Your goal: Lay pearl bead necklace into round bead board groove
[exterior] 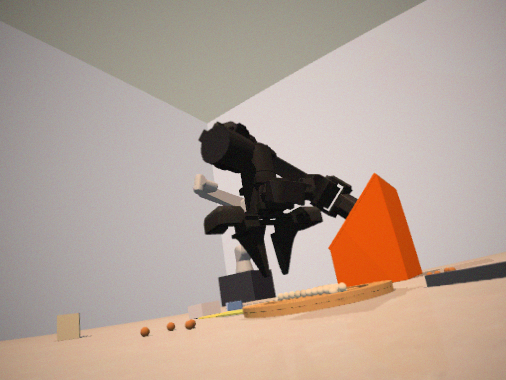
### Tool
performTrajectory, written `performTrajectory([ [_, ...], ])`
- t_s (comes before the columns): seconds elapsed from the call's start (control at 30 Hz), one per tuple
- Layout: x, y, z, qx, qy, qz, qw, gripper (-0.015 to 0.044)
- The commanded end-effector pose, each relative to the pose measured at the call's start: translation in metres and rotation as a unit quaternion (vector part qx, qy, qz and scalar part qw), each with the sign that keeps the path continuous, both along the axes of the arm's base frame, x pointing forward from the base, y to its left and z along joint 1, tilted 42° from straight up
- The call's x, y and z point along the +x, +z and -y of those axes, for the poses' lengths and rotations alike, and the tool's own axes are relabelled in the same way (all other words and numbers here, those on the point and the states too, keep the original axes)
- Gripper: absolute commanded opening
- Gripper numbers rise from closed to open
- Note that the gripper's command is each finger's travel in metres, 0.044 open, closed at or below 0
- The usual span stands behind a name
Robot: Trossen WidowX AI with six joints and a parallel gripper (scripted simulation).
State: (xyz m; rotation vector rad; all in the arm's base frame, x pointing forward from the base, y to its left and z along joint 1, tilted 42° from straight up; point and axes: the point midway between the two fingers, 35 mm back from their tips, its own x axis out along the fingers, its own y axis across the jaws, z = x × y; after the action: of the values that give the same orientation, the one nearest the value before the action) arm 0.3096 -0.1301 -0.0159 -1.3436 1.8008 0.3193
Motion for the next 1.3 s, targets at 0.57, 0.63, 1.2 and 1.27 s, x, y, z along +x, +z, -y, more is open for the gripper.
performTrajectory([
  [0.57, -0.002, -0.018, 0.015, 0.000, 0.001, -0.002, 1.000, 0.0120],
  [0.63, -0.002, -0.020, 0.017, 0.000, 0.001, -0.003, 1.000, 0.0120],
  [1.2, -0.002, -0.023, 0.022, -0.001, 0.000, -0.001, 1.000, 0.0000],
  [1.27, -0.002, -0.023, 0.022, -0.001, 0.000, -0.001, 1.000, 0.0000],
])
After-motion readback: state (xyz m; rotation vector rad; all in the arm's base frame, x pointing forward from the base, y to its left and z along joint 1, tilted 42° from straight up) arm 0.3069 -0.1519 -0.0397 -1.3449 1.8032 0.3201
